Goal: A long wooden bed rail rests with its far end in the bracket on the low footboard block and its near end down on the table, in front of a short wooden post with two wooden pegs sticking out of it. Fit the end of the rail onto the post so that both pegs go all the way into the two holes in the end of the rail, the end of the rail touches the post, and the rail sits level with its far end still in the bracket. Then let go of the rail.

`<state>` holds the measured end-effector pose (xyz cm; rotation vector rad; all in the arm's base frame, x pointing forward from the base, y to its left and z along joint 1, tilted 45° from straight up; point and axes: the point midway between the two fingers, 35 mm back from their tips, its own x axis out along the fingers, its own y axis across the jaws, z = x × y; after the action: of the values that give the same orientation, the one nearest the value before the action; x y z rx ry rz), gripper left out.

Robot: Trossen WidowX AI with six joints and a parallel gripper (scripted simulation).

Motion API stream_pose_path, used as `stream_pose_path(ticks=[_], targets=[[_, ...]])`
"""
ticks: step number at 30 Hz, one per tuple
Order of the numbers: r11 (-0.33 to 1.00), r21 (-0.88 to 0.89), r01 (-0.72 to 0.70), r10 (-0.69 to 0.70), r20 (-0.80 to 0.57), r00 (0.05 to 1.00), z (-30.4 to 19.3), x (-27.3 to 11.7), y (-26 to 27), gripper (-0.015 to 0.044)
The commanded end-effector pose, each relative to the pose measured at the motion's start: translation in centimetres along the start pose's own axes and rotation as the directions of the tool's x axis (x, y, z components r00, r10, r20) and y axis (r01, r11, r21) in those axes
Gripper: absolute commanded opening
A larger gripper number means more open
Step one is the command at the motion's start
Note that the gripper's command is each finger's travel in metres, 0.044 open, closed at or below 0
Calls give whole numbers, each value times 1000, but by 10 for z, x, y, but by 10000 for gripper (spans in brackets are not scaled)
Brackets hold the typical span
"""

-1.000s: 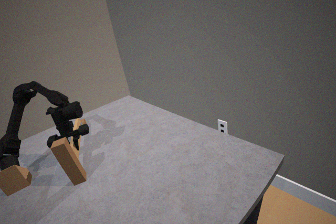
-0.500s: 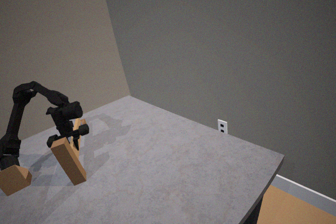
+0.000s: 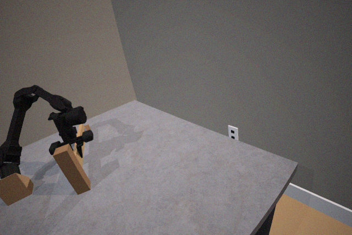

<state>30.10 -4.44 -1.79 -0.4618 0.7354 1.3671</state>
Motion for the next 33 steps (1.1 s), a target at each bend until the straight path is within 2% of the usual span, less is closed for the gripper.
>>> stream_pose_path(ticks=[1, 33], targets=[[1000, 3, 9, -9, -10, 1000, -5, -4, 0, 0], [1000, 3, 10, -10, -11, 1000, -8, -3, 0, 0]])
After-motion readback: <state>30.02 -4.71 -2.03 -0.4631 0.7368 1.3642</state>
